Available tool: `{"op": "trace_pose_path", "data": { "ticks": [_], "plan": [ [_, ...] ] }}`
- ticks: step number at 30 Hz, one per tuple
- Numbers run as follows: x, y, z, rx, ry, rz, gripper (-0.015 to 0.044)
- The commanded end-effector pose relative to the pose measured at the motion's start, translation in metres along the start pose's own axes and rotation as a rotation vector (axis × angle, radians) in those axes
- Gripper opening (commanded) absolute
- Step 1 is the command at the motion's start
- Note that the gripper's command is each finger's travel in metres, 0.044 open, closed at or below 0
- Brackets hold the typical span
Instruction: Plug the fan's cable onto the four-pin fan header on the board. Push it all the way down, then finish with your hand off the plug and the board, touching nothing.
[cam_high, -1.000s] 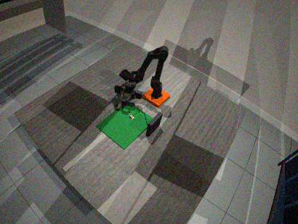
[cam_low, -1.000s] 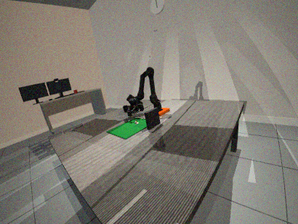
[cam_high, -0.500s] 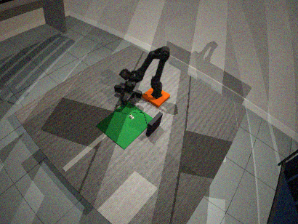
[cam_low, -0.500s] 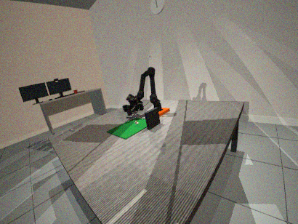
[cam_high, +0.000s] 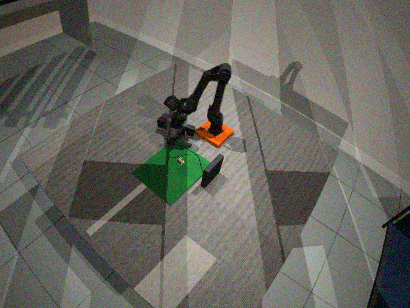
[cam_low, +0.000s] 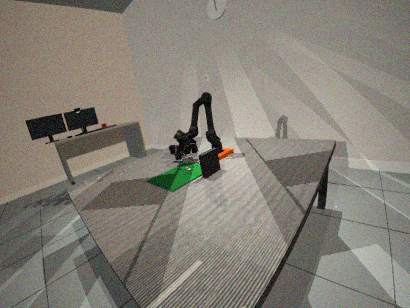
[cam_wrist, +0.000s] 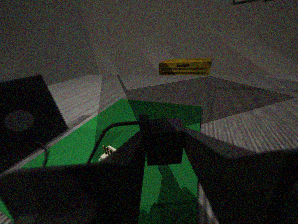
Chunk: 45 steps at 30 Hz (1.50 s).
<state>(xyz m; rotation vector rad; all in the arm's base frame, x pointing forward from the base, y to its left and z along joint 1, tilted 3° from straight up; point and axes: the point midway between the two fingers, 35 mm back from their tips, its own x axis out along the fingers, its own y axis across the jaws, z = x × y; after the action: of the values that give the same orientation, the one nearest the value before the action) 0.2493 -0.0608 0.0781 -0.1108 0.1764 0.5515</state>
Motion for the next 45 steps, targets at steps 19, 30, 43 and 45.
{"op": "trace_pose_path", "data": {
  "ticks": [19,30,43,45],
  "plan": [
    [0.004,0.001,-0.019,0.010,0.002,0.000,0.0000],
    [0.006,0.001,-0.028,0.010,0.002,0.000,0.0000],
    [0.008,0.001,-0.039,0.010,0.002,0.000,0.0000],
    [0.008,0.001,-0.041,0.010,0.002,0.000,0.0000]
  ]
}}
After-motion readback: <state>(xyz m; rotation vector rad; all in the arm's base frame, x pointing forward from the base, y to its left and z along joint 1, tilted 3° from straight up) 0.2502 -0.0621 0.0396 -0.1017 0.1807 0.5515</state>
